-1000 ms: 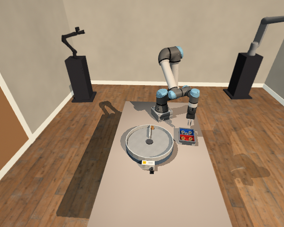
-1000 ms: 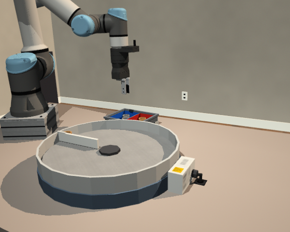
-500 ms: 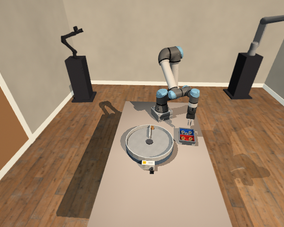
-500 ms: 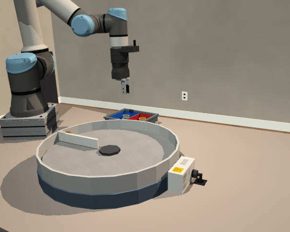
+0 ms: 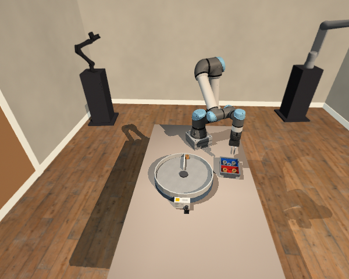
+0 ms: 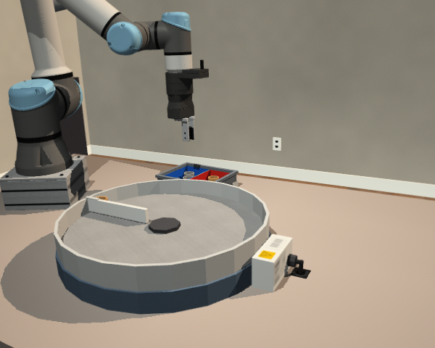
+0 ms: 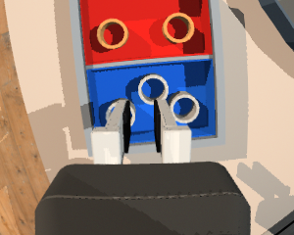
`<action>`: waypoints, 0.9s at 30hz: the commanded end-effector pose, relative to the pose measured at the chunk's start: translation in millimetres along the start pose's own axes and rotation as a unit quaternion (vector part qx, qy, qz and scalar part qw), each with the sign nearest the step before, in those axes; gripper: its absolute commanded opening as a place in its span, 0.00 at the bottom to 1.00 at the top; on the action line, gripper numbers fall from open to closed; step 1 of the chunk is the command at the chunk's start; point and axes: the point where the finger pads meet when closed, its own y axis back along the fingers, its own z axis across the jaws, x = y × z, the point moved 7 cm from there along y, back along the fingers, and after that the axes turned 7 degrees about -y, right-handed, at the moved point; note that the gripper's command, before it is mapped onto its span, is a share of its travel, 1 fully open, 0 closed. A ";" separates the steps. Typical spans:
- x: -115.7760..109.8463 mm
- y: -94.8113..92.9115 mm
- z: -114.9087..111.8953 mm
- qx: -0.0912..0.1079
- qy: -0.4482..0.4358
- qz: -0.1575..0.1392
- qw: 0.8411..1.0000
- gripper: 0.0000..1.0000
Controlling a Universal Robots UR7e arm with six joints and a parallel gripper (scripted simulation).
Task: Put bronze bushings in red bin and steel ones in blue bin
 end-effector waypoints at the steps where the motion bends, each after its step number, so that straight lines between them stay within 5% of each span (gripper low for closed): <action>1: 0.2 0.4 -0.2 0.000 0.000 0.000 1.000 0.42; 5: 0.2 0.4 -0.2 0.000 0.000 0.000 1.000 0.42; 10: 11.4 -1.7 51.5 0.000 -0.007 0.000 1.000 0.40; 17: 14.4 -2.2 65.1 0.000 -0.009 0.000 1.000 0.40; 21: 22.9 -3.9 104.4 0.000 -0.014 0.000 1.000 0.40; 25: 23.8 -3.9 108.6 0.000 -0.015 0.000 1.000 0.40; 27: 28.5 -4.8 130.3 0.000 -0.017 0.000 1.000 0.40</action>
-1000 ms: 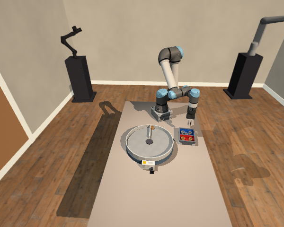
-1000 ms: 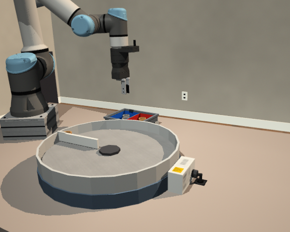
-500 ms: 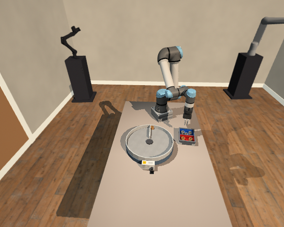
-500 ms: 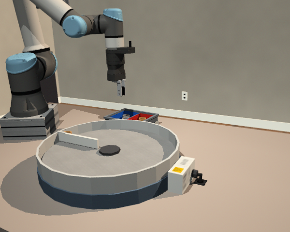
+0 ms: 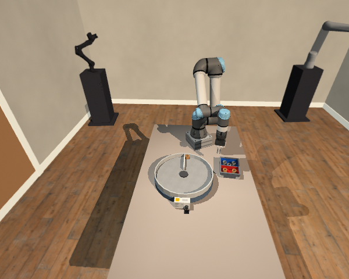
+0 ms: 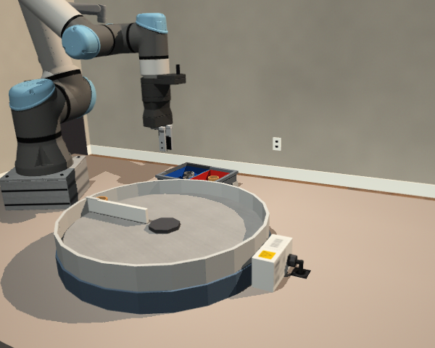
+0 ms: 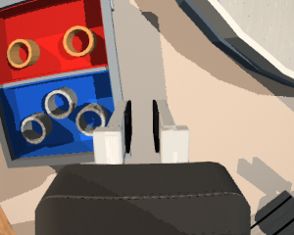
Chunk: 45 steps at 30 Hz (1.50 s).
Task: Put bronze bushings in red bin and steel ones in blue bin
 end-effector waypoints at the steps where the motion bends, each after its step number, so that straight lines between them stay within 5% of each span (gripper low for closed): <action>1: 10.4 -0.1 40.4 0.003 -0.004 0.000 1.000 0.40; 5: 15.8 -1.1 62.0 0.003 -0.007 0.000 1.000 0.40; 10: 15.8 -1.1 62.0 0.003 -0.007 0.000 1.000 0.40; 14: 26.2 -3.0 103.8 0.003 -0.012 0.000 1.000 0.40; 19: 29.2 -3.5 116.0 0.003 -0.014 0.000 1.000 0.40; 22: 37.2 -5.0 148.2 0.003 -0.018 0.000 1.000 0.40; 25: 37.2 -5.0 148.4 0.003 -0.018 0.000 1.000 0.40; 27: 42.6 -6.0 170.0 0.003 -0.021 0.000 1.000 0.40; 30: 42.6 -6.0 170.0 0.003 -0.021 0.000 1.000 0.40; 36: 55.6 -8.3 222.2 0.003 -0.028 -0.001 1.000 0.40; 45: 56.0 -8.4 224.0 0.003 -0.029 -0.001 1.000 0.40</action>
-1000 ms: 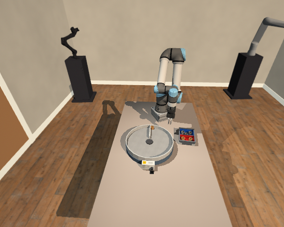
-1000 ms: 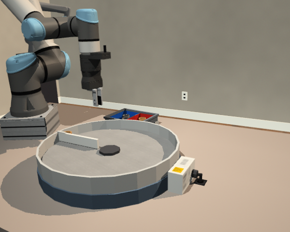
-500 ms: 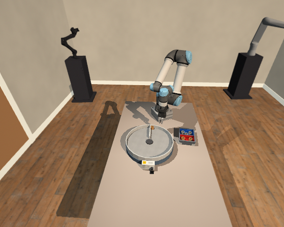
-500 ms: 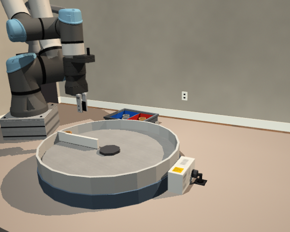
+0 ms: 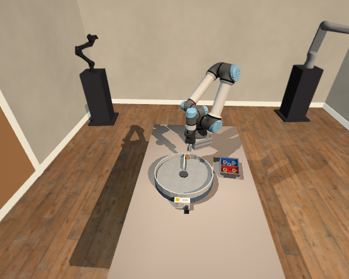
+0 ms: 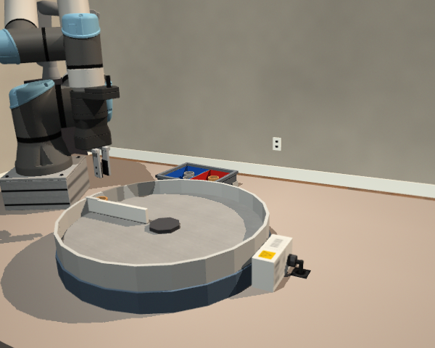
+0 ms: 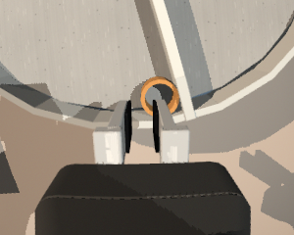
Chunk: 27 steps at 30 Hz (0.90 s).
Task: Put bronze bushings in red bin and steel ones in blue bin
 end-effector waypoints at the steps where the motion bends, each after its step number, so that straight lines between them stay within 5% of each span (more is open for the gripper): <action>1: 2.2 -0.7 3.8 0.002 0.001 0.001 1.000 0.40; 27: 2.4 -44.6 4.0 0.001 0.001 0.001 1.000 0.40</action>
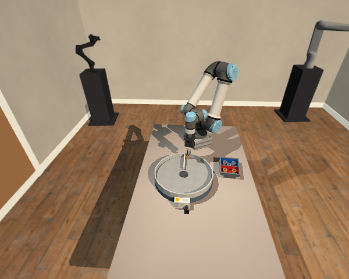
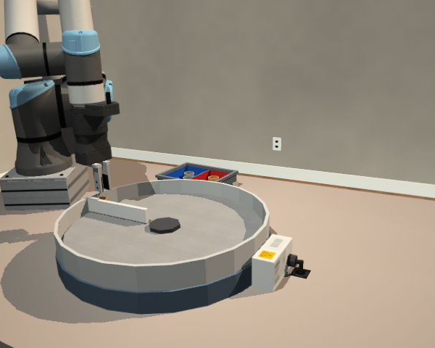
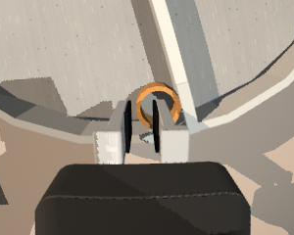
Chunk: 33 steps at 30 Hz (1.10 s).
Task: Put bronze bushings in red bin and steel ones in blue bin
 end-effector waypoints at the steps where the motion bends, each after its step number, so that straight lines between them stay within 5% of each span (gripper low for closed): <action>1: 1.2 -11.7 0.5 0.000 0.000 0.001 1.000 0.40; 33: 1.2 -29.1 0.5 0.000 0.000 0.001 1.000 0.40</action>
